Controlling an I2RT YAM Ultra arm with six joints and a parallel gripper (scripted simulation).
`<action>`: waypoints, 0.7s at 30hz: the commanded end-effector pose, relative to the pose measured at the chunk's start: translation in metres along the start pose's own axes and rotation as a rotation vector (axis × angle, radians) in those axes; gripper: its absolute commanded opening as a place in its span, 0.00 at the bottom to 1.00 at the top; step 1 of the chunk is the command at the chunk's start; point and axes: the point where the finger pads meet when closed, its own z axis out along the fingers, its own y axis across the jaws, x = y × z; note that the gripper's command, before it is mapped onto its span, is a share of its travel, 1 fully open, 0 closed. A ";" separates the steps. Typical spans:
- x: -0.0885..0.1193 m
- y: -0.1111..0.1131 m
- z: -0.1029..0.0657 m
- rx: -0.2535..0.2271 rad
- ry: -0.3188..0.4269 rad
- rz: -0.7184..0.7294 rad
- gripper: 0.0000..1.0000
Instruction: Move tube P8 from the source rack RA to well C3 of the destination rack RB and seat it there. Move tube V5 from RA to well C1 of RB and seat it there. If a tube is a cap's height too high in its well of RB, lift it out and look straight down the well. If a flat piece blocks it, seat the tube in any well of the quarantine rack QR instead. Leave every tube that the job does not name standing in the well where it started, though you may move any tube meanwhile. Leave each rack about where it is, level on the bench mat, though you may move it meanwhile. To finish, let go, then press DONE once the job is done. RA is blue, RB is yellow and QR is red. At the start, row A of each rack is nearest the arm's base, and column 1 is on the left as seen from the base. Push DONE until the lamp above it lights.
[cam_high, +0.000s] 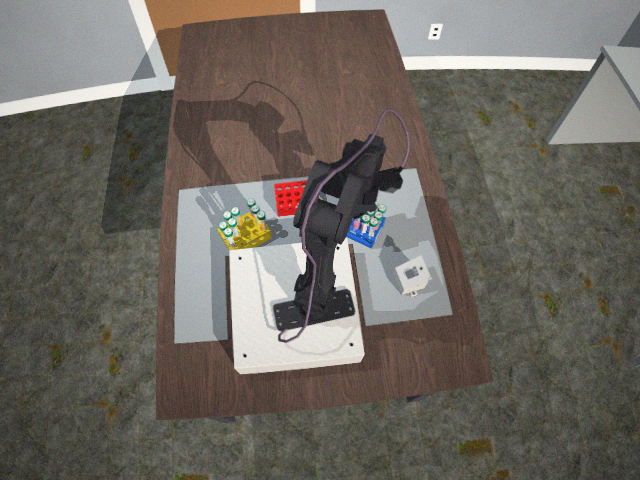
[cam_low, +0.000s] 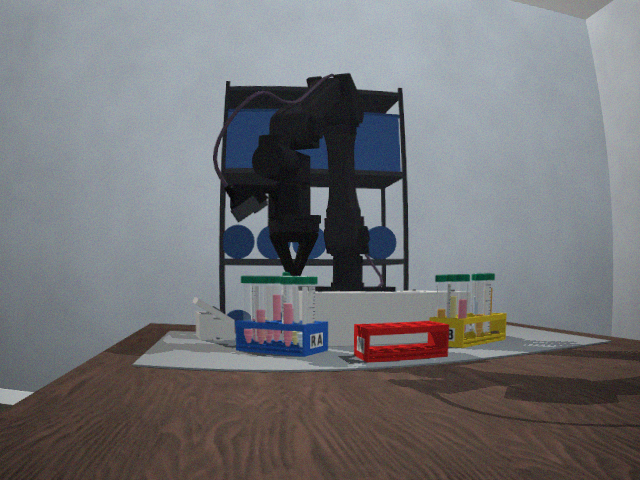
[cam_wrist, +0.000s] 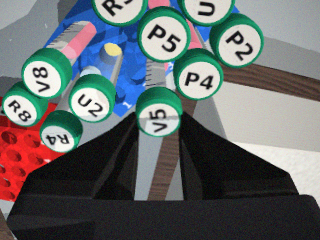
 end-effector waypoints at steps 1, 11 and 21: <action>-0.001 0.000 0.007 -0.001 -0.005 0.000 0.00; -0.001 0.000 0.013 0.003 -0.001 0.000 0.00; -0.002 0.003 0.010 -0.008 -0.011 -0.001 0.00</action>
